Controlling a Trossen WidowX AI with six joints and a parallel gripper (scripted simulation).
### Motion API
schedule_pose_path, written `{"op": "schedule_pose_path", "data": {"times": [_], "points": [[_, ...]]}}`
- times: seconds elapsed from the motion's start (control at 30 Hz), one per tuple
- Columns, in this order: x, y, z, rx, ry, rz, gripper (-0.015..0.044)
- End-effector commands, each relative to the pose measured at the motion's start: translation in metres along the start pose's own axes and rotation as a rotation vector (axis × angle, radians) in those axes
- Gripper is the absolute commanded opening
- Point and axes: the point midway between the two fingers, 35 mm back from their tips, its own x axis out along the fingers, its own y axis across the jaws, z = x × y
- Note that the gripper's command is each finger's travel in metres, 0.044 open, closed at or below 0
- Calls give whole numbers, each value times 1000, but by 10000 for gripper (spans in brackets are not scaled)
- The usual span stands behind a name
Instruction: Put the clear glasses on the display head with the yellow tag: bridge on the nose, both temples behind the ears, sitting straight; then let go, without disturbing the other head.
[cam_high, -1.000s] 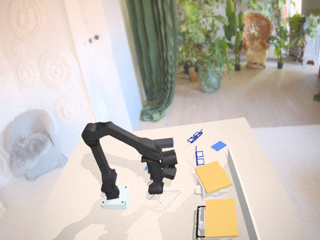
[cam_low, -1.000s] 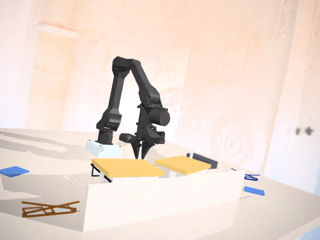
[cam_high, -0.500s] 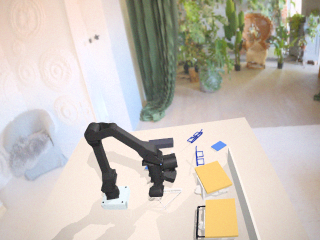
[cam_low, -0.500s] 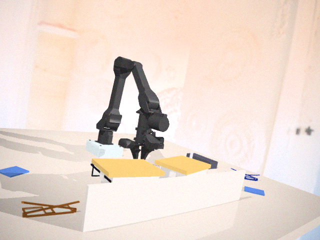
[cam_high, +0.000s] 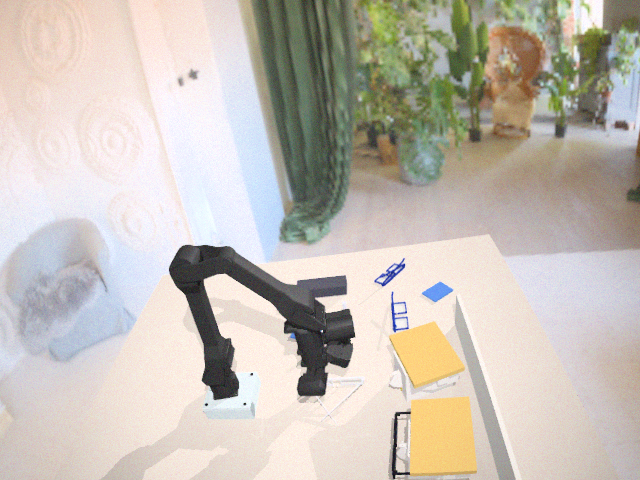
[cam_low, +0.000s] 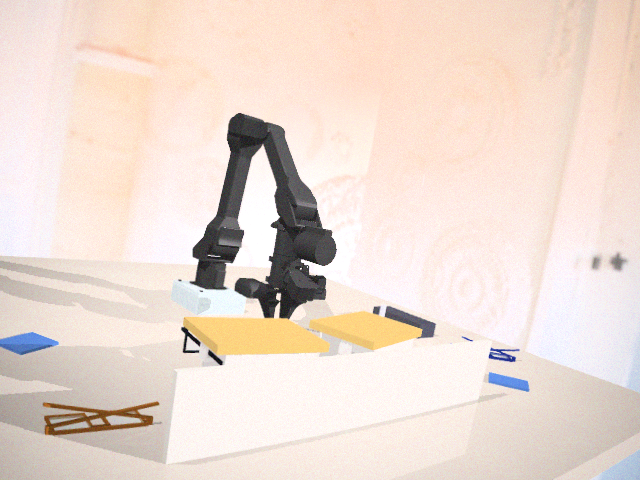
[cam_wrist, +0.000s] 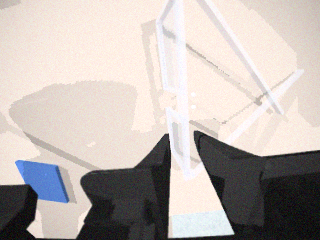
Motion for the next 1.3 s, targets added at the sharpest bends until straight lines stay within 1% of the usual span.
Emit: {"op": "schedule_pose_path", "data": {"times": [0.0,0.57,0.8,0.9,1.27], "points": [[0,0,0,0,0,0,113],[0,0,0,0,0,0,0],[-3,0,1,0,0,0,0],[-13,0,3,0,0,0,0],[-75,1,7,-1,2,-2,0]]}}
